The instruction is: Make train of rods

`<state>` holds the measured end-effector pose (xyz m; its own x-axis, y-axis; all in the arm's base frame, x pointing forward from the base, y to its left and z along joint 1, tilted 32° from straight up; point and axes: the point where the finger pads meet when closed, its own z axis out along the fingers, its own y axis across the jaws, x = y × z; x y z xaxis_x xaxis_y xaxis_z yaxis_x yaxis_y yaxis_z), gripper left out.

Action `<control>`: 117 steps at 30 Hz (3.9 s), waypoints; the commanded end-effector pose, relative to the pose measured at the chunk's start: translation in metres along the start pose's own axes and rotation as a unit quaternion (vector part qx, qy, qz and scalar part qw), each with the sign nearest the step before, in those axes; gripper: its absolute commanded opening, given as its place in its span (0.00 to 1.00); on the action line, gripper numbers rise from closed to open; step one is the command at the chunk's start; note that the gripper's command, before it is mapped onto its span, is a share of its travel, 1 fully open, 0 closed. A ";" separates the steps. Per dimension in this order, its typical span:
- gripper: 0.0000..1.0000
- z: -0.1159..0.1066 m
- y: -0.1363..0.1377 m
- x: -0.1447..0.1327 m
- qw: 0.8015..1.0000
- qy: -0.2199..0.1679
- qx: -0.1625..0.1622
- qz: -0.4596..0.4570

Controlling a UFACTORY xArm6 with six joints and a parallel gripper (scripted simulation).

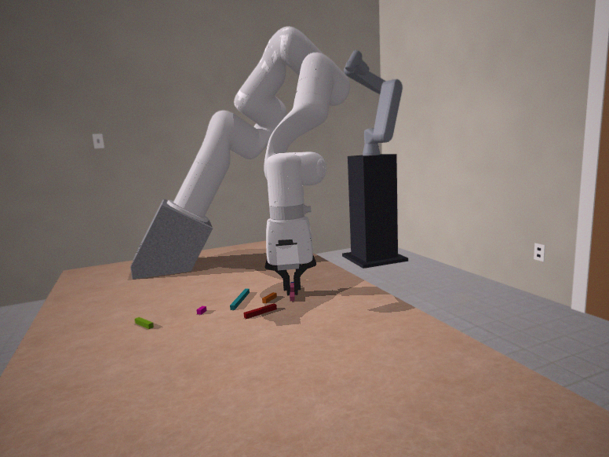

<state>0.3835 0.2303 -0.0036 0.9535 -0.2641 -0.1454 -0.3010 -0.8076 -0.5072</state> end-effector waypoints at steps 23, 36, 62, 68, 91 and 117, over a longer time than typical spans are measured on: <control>0.04 0.001 -0.001 0.001 1.000 0.001 0.001 0.000; 0.04 0.001 -0.001 0.001 1.000 0.001 0.001 0.000; 0.24 0.001 -0.001 0.001 1.000 0.001 0.001 0.000; 0.24 -0.003 -0.001 0.001 1.000 0.001 0.001 0.000; 0.24 -0.086 -0.001 0.001 1.000 0.001 0.001 0.000; 1.00 -0.089 -0.001 0.001 1.000 0.001 0.001 0.000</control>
<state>0.3818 0.1836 0.0716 0.9534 -0.2642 -0.1456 -0.3012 -0.8074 -0.5074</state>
